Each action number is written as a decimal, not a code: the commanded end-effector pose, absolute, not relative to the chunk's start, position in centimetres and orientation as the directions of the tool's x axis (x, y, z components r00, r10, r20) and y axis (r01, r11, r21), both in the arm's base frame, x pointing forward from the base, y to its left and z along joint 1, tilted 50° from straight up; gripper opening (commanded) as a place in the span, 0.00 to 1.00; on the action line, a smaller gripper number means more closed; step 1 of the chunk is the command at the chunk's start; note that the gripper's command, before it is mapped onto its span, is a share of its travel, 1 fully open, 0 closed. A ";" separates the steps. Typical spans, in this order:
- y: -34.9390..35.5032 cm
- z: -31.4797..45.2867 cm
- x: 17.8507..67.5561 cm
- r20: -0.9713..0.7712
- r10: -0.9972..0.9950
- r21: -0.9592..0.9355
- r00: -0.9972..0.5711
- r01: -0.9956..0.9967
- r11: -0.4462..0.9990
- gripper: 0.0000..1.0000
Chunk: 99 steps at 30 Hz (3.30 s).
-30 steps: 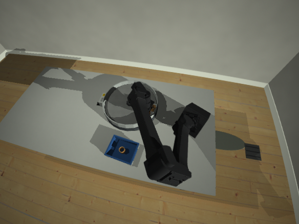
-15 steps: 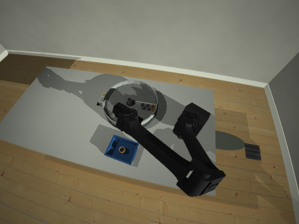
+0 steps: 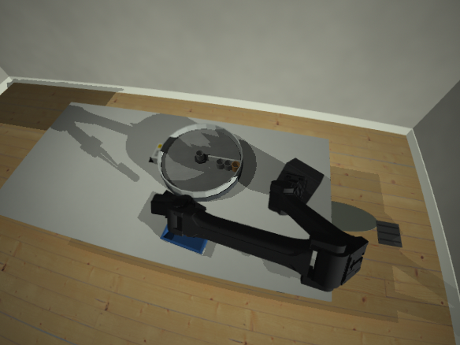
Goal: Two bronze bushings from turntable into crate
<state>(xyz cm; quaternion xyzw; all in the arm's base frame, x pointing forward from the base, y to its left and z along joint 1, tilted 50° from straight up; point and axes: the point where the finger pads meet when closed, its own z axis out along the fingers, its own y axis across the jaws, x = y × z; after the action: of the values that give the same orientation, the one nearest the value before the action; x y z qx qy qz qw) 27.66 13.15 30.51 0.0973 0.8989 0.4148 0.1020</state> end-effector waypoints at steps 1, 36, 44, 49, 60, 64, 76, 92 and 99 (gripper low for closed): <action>14.5 33.6 28.3 -0.102 0.300 0.779 -0.948 0.112 0.617 0.00; 15.1 32.7 27.6 -0.060 0.299 0.771 -0.952 0.145 0.620 0.00; 15.1 32.7 27.6 -0.060 0.299 0.771 -0.952 0.145 0.620 0.00; 15.2 32.1 27.8 -0.059 0.300 0.771 -0.952 0.148 0.620 0.00; 19.1 28.4 29.4 -0.044 0.300 0.767 -0.953 0.161 0.621 0.00; 19.8 27.7 29.6 -0.044 0.300 0.767 -0.953 0.161 0.621 0.00; 20.5 28.4 29.6 -0.065 0.301 0.777 -0.952 0.141 0.614 0.00; 20.5 28.4 29.6 -0.067 0.299 0.776 -0.952 0.138 0.615 0.00; 20.5 28.4 29.6 -0.067 0.299 0.776 -0.952 0.138 0.615 0.00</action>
<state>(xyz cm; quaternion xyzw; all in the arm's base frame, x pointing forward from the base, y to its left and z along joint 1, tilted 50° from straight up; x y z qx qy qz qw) 29.81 20.02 27.45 0.1292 0.8955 0.4164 0.0887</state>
